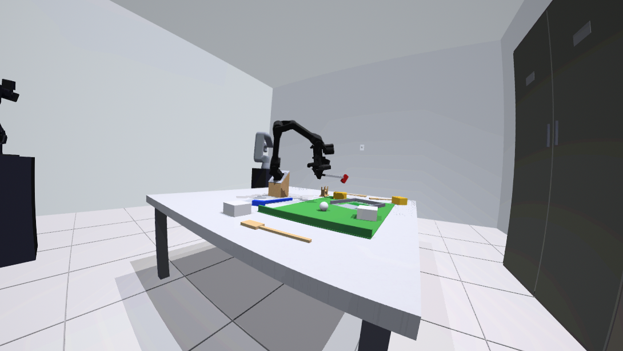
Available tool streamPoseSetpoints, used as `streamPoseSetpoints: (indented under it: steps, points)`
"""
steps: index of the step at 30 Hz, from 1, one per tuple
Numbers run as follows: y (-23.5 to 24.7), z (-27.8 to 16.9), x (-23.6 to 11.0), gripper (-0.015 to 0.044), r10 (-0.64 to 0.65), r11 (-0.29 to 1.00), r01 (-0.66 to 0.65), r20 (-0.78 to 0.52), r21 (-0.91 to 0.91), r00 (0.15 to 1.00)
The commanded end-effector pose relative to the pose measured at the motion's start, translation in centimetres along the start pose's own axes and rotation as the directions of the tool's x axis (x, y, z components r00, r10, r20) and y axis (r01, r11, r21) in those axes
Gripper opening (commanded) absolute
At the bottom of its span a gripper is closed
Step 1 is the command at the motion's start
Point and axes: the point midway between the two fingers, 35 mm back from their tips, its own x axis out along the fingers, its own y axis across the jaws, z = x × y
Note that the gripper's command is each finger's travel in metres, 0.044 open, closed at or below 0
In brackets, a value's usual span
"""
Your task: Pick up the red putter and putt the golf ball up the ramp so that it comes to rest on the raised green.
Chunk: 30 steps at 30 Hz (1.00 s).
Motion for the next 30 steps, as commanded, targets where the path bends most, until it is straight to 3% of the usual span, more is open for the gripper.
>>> streamPoseSetpoints:
  steps: [1,14,30]
  points:
    - [-1.8,-2.4,-1.0,0.0,-0.019,0.984,0.02,-0.01,0.177,1.0]
    - [-5.5,-10.2,-3.2,0.0,-0.062,0.768,0.091,-0.069,0.634,0.996]
    - [-6.8,-20.7,-5.5,0.0,-0.09,0.238,0.194,-0.177,0.952,0.98]
